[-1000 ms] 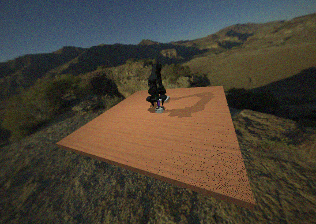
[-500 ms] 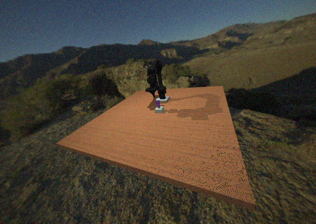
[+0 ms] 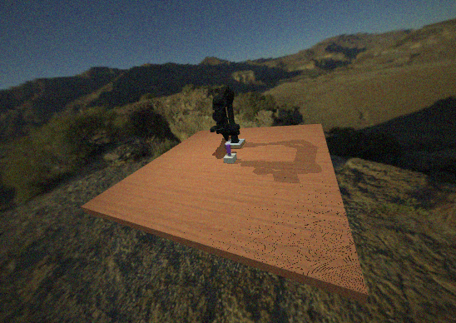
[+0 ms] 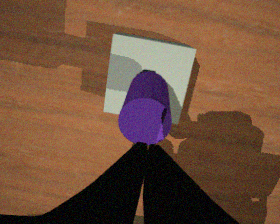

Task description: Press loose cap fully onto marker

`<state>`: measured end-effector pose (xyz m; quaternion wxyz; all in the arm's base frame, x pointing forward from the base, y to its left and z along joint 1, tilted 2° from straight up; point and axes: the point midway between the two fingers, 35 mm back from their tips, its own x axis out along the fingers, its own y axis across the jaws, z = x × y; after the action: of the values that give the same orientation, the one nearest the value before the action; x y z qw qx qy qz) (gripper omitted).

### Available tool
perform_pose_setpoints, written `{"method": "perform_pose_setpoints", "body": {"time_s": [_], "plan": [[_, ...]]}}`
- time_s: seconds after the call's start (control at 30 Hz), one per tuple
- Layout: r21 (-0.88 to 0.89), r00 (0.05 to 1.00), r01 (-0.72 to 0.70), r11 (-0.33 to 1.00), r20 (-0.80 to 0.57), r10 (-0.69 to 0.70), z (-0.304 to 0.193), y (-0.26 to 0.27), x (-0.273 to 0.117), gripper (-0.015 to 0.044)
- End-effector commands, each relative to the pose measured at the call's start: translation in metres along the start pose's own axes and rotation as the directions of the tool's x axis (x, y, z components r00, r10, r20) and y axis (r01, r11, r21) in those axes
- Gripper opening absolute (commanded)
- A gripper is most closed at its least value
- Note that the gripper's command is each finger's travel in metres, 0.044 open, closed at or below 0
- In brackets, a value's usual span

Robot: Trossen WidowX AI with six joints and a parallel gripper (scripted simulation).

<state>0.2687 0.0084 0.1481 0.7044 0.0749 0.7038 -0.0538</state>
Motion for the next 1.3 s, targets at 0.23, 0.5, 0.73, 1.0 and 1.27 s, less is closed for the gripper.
{"method": "perform_pose_setpoints", "body": {"time_s": [0.23, 0.5, 0.73, 1.0, 1.27], "plan": [[0.004, 1.000, -0.004, 1.000, 0.000, 0.004, 0.000, 0.001, 0.007, 0.0000], [0.004, 1.000, -0.004, 1.000, 0.000, 0.004, 0.000, 0.001, 0.018, 0.0000], [0.004, 1.000, -0.004, 1.000, 0.000, 0.004, 0.000, 0.001, 0.027, 0.0000], [0.004, 1.000, -0.004, 1.000, 0.000, 0.004, 0.000, 0.001, 0.039, 0.0000], [0.000, 1.000, -0.003, 1.000, 0.016, 0.003, 0.004, 0.001, 0.034, 0.0000]]}}
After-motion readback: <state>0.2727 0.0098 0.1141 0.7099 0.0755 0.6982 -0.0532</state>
